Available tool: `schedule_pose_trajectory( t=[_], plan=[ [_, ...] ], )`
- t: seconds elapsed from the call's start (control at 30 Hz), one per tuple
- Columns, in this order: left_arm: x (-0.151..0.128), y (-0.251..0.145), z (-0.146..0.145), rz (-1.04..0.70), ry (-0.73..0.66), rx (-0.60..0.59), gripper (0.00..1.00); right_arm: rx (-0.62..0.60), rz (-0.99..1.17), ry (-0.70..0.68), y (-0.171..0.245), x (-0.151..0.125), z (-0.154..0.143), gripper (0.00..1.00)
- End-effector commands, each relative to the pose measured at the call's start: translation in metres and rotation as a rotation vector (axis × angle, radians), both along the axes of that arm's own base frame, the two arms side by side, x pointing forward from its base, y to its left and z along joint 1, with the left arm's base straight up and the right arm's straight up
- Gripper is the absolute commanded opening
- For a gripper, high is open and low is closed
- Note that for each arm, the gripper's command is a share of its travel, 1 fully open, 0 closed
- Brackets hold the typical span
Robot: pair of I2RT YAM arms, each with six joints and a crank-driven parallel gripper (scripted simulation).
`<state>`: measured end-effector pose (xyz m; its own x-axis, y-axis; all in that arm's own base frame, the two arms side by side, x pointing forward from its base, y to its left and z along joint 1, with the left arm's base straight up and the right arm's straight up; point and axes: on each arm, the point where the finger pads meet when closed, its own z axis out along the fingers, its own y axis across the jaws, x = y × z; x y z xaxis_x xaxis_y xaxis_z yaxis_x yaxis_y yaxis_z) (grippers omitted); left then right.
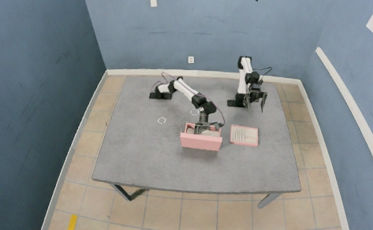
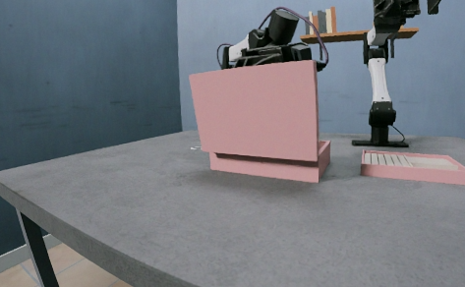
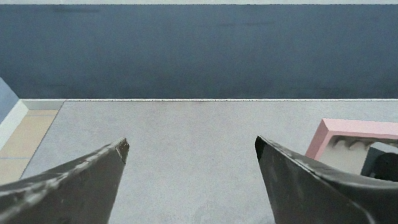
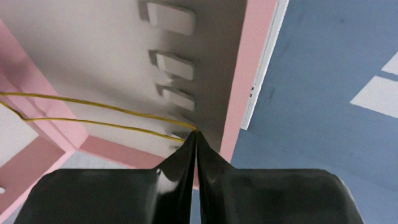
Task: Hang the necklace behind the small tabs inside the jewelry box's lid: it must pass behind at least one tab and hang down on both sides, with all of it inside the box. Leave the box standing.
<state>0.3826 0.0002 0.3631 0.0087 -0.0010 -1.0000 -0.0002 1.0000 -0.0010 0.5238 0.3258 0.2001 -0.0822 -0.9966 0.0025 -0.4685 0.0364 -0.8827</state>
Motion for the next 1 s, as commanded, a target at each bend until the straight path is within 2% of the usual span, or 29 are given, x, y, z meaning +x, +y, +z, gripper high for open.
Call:
schedule_pose_trajectory(
  t=[0.0,0.5,0.53,0.57,0.63,0.97],
  plan=[
    [-0.004,0.003,0.009,0.01,-0.023,0.004,1.0,-0.007,0.014,0.004,0.007,0.001,0.0,0.0],
    [-0.004,0.003,0.009,0.01,-0.023,0.004,1.0,0.002,0.002,0.009,0.002,0.007,-0.002,0.0],
    [-0.004,0.003,0.009,0.01,-0.023,0.004,1.0,0.023,0.002,-0.013,0.0,0.005,0.015,0.0],
    [-0.004,0.003,0.009,0.01,-0.023,0.004,1.0,0.0,-0.003,0.009,-0.001,0.009,-0.001,0.0],
    [-0.004,0.003,0.009,0.01,-0.023,0.004,1.0,-0.008,0.0,0.015,0.0,0.009,-0.005,0.0],
    [-0.004,0.003,0.009,0.01,-0.023,0.004,1.0,-0.014,0.004,0.017,-0.001,0.01,-0.004,0.0]
  ],
)
